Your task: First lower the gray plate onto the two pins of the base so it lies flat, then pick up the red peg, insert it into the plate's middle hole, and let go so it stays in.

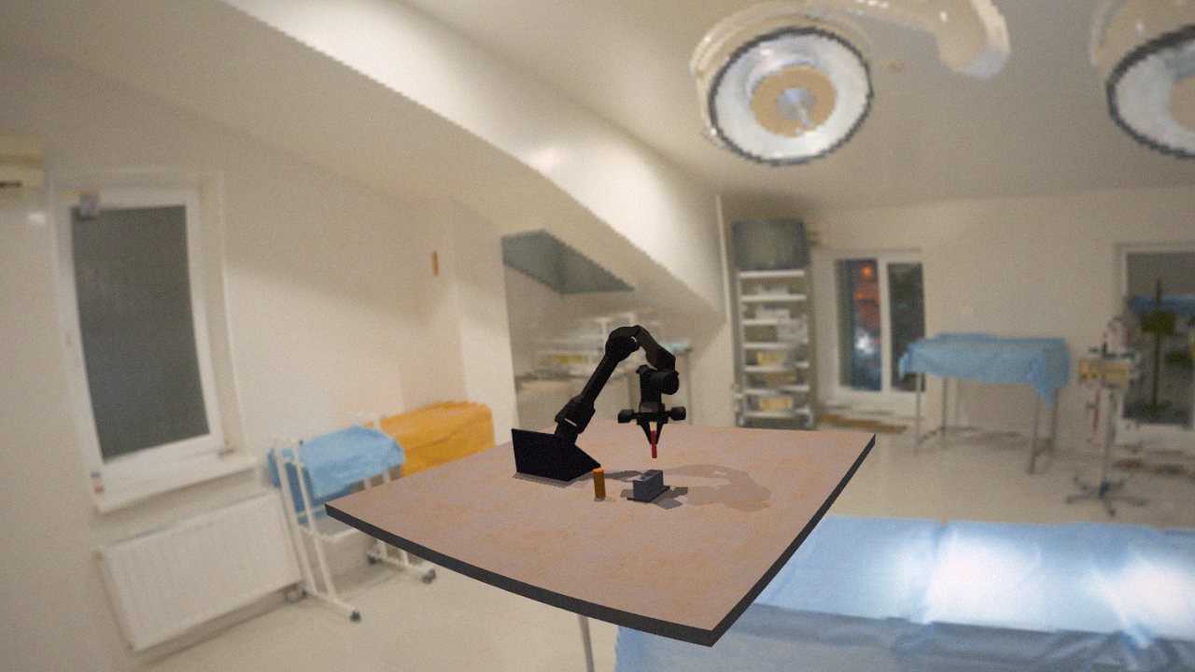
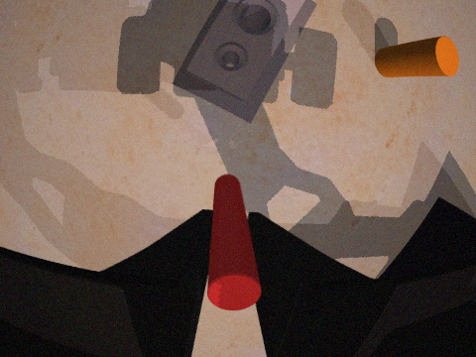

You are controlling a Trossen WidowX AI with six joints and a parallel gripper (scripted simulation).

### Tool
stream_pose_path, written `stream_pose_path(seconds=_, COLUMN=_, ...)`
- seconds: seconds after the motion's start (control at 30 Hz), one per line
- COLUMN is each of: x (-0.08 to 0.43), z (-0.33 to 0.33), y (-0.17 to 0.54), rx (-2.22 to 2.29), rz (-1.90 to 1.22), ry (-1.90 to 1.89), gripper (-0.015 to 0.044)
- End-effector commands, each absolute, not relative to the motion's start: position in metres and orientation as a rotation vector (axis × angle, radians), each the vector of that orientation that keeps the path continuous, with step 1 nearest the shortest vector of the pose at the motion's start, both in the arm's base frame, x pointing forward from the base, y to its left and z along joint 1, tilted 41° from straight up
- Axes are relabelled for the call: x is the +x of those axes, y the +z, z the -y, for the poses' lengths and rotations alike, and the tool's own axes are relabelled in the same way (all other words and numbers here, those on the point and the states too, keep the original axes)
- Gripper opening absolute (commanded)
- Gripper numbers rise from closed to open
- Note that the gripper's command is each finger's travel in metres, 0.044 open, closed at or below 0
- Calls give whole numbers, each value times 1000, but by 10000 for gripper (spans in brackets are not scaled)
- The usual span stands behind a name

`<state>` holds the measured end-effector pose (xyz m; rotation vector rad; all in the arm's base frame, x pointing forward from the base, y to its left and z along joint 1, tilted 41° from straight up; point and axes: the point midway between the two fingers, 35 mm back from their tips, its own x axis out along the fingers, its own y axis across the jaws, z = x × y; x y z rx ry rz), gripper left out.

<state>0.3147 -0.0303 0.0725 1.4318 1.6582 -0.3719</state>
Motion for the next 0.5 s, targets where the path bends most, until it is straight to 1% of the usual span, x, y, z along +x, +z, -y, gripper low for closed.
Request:
stream_pose_path(seconds=0.0, x=321, z=40, y=66, rx=1427, rz=-1656, ry=-371, gripper=0)
stream_pose_path(seconds=0.47, x=338, z=71, y=40, rx=1426, rz=-1656, ry=-366, gripper=0)
